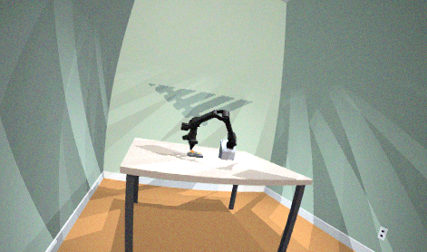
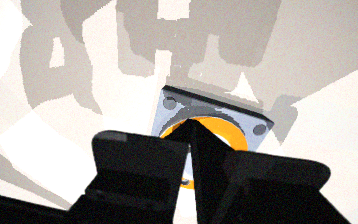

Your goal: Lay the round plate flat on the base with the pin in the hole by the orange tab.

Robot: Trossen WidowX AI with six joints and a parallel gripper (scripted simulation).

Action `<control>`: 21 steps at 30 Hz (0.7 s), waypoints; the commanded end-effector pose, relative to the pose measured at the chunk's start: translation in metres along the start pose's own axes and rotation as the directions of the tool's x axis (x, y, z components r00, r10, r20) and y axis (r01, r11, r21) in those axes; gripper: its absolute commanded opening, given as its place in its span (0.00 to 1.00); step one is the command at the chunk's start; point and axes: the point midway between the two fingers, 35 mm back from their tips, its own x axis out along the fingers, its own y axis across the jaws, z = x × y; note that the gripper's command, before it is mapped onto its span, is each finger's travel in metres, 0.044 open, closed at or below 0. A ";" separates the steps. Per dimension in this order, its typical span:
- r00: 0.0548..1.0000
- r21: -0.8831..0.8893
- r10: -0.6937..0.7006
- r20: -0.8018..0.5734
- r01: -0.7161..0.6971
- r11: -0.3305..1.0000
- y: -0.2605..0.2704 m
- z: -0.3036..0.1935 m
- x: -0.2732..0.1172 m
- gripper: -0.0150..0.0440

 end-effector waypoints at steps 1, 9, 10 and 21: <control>1.000 0.005 0.005 0.002 -0.005 1.000 0.007 -0.004 0.000 0.25; 1.000 0.005 0.005 0.002 -0.005 1.000 0.015 -0.010 0.001 0.25; 1.000 0.005 0.005 0.002 -0.005 1.000 0.016 -0.011 0.001 0.25; 1.000 0.005 0.006 0.001 -0.006 1.000 0.024 -0.019 0.000 0.25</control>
